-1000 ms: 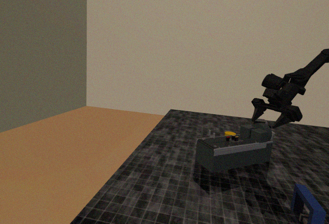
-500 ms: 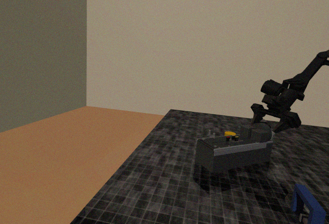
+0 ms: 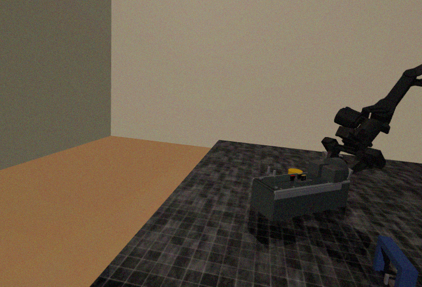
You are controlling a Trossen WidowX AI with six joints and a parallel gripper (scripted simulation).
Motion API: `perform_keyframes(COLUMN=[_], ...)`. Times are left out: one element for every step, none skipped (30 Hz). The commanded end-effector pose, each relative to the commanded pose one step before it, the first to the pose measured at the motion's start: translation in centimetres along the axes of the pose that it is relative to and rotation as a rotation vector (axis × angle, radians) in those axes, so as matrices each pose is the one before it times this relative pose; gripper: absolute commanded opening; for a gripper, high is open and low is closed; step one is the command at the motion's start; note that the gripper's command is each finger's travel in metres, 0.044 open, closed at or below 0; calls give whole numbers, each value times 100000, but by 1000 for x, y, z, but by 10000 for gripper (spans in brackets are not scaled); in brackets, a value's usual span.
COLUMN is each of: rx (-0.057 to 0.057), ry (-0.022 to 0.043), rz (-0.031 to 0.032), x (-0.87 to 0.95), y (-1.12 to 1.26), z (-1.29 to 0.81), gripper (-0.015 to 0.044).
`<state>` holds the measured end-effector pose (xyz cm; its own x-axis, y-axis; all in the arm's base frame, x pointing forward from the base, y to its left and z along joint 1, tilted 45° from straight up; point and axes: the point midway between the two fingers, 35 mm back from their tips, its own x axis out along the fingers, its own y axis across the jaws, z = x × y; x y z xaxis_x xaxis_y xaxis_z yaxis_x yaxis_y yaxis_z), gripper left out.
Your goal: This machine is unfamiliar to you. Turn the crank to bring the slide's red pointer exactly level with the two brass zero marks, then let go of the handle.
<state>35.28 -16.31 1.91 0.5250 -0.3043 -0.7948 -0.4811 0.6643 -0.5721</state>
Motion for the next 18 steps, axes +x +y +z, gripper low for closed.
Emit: perform_keyframes(rx=[-622,0,0,0,0,0,0,0,0,0,0,0,0,0,0,0,-6,0], ry=[-367,0,0,0,0,0,0,0,0,0,0,0,0,0,0,0,1,0], rz=[85,0,0,0,0,0,0,0,0,0,0,0,0,0,0,0,-4,0], x=[30,0,0,0,0,0,0,0,0,0,0,0,0,0,0,0,-7,9], y=[19,0,0,0,0,0,0,0,0,0,0,0,0,0,0,0,7,0], z=[18,0,0,0,0,0,0,0,0,0,0,0,0,0,0,0,-53,-10], gripper=[256,230,204,177,151,125,99,72,46,20,0,0,0,0,0,0,0,0])
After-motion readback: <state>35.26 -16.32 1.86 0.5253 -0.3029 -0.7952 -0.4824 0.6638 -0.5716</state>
